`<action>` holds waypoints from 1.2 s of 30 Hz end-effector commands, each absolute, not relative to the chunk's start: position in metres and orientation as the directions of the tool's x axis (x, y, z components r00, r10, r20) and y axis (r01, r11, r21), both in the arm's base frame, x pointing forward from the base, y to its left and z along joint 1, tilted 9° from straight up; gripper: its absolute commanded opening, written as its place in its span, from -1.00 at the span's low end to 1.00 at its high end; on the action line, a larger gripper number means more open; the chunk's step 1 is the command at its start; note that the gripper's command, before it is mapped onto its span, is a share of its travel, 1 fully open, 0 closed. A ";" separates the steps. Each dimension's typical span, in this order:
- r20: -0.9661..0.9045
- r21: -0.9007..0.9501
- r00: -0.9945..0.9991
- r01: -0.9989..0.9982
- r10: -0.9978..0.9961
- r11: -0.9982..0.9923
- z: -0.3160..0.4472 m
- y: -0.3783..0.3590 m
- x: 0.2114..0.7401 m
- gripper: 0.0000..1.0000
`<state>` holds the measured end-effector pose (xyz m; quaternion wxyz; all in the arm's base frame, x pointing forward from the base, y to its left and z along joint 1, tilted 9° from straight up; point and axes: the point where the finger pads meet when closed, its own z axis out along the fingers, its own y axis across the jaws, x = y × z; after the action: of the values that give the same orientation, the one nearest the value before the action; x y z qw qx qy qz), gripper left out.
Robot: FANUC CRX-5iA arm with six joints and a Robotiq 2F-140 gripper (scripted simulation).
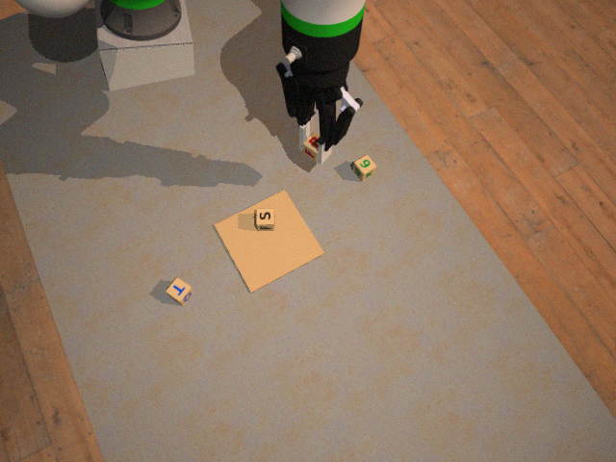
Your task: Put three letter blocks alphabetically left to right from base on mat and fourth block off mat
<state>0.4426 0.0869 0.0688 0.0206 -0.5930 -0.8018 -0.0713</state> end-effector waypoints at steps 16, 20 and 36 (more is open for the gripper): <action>0.085 0.121 -0.569 0.821 0.818 0.558 0.069 0.079 0.449 -0.68; 0.068 0.131 -0.670 0.740 0.739 0.659 0.069 0.076 0.452 -0.68; 0.004 0.147 -0.927 0.372 0.375 0.917 0.068 0.064 0.461 -0.68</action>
<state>0.4585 0.0666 0.0684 -0.0115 -0.2478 -0.9663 -0.0692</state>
